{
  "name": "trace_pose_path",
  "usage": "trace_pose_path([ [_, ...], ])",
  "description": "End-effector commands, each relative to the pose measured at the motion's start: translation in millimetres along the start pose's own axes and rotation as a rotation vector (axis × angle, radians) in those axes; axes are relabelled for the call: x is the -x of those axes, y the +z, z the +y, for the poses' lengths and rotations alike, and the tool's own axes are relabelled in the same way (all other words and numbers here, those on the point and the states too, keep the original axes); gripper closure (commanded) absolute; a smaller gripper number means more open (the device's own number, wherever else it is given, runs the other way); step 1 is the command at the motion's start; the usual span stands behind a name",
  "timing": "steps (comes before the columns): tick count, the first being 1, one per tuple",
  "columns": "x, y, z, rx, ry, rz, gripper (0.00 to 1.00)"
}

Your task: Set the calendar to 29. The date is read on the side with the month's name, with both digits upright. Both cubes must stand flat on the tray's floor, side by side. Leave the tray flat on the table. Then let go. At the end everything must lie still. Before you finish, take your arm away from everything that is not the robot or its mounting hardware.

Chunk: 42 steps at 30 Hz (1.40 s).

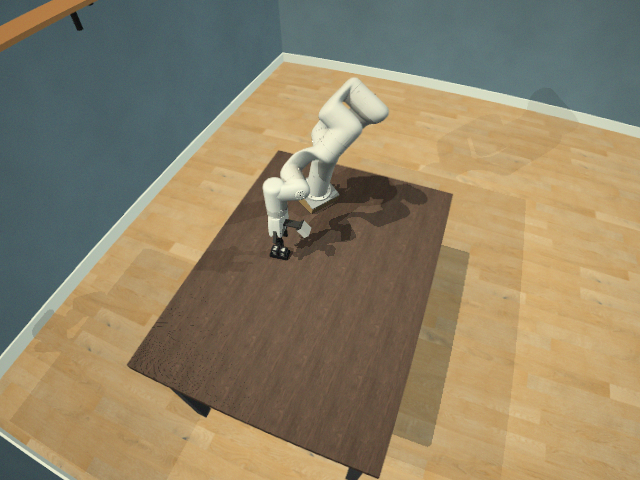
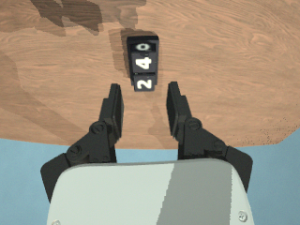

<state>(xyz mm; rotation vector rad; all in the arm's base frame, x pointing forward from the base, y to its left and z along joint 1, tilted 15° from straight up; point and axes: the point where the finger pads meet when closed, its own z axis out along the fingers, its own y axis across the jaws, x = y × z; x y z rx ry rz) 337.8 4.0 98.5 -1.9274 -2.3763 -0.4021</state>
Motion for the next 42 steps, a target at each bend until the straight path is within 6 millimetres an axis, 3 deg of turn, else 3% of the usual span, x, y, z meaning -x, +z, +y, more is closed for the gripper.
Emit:
trace_pose_path([
  [1,0.5,-0.9,1.1,0.003,0.0,-0.001,0.53],
  [20,0.5,6.4,0.9,0.003,0.0,-0.001,0.53],
  [42,0.7,36.4,0.1,0.003,0.0,-0.001,0.53],
])
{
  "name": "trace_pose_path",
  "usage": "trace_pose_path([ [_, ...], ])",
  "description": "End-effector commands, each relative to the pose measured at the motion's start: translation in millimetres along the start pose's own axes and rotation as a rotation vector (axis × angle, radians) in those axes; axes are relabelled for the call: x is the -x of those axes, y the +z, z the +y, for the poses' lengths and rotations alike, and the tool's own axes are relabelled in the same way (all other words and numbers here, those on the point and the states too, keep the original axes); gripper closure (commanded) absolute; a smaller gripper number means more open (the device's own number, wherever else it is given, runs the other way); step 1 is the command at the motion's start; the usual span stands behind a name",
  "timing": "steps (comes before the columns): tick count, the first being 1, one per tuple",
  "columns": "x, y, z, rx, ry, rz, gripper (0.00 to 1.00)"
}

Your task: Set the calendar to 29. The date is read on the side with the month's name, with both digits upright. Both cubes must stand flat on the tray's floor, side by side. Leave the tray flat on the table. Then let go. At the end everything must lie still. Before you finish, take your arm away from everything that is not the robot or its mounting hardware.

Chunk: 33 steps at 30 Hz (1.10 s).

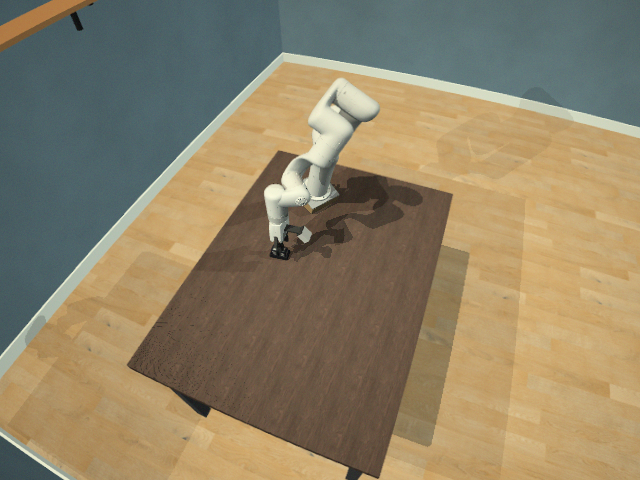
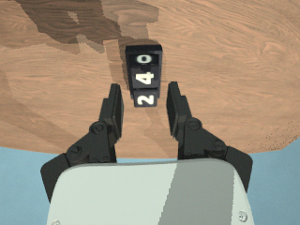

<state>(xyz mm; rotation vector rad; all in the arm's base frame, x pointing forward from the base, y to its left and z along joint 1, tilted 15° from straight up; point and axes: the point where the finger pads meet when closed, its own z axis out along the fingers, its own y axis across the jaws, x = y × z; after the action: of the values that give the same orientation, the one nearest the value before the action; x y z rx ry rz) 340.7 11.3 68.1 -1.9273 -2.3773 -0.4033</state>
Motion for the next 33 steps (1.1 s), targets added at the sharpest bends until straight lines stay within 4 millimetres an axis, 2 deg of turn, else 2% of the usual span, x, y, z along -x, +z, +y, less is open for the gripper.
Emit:
trace_pose_path([
  [1,0.8,6.3,1.0,0.002,0.0,-0.001,0.53],
  [10,0.9,15.5,0.7,0.002,0.0,-0.001,0.53],
  [33,0.9,19.2,0.7,0.002,0.0,-0.001,0.53],
])
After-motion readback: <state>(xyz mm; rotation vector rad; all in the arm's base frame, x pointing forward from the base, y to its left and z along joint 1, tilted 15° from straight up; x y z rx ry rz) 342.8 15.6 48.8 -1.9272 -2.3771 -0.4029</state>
